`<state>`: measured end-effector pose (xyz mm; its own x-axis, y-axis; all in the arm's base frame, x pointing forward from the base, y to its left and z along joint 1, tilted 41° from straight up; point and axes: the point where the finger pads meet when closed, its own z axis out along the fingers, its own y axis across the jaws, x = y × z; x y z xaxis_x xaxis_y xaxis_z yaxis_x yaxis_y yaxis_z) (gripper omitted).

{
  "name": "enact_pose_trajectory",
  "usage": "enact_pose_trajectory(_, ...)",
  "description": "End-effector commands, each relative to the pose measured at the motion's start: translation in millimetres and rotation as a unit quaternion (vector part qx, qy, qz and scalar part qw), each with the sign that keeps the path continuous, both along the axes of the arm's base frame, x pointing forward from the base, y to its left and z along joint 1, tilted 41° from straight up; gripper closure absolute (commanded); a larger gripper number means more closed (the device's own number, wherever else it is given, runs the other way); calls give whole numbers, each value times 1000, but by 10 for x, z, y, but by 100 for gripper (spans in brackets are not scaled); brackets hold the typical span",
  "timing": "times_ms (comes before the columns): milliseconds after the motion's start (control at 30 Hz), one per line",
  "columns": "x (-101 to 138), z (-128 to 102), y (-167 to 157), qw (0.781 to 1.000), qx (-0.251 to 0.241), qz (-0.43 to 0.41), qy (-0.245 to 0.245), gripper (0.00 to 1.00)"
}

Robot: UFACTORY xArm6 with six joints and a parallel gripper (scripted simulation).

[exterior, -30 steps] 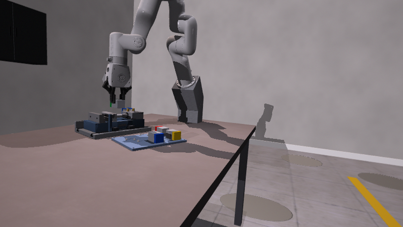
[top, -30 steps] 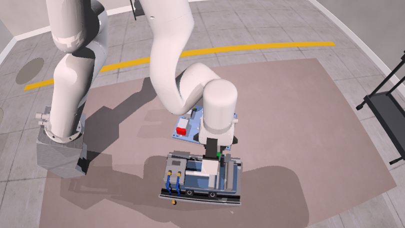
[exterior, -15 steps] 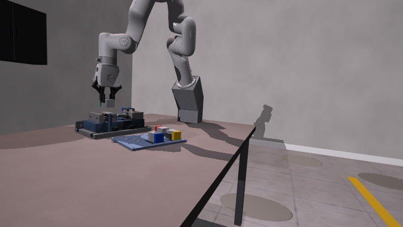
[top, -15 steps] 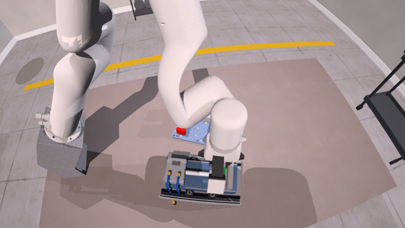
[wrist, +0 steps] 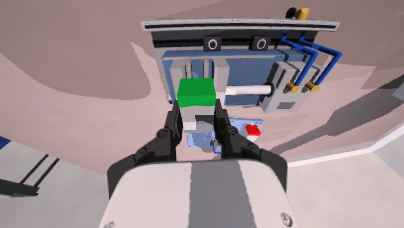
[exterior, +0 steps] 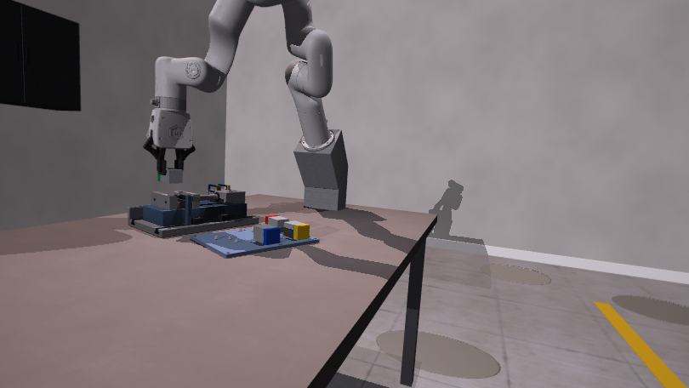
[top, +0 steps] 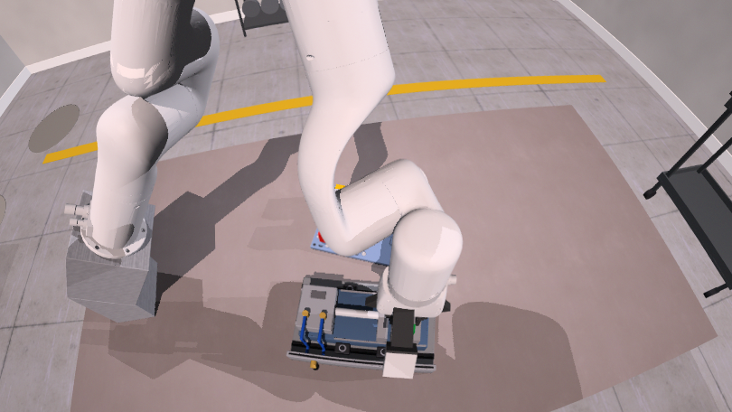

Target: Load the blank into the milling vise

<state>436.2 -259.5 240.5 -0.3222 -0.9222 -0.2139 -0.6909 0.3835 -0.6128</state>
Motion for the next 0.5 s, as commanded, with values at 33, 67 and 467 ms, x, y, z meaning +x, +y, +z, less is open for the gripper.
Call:
enact_pose_trajectory(33,12,13,-64,1000,0,2,-2,100)
enact_pose_trajectory(67,12,13,-64,1000,0,2,-2,100)
enact_pose_trajectory(467,12,12,26,1000,0,2,-2,100)
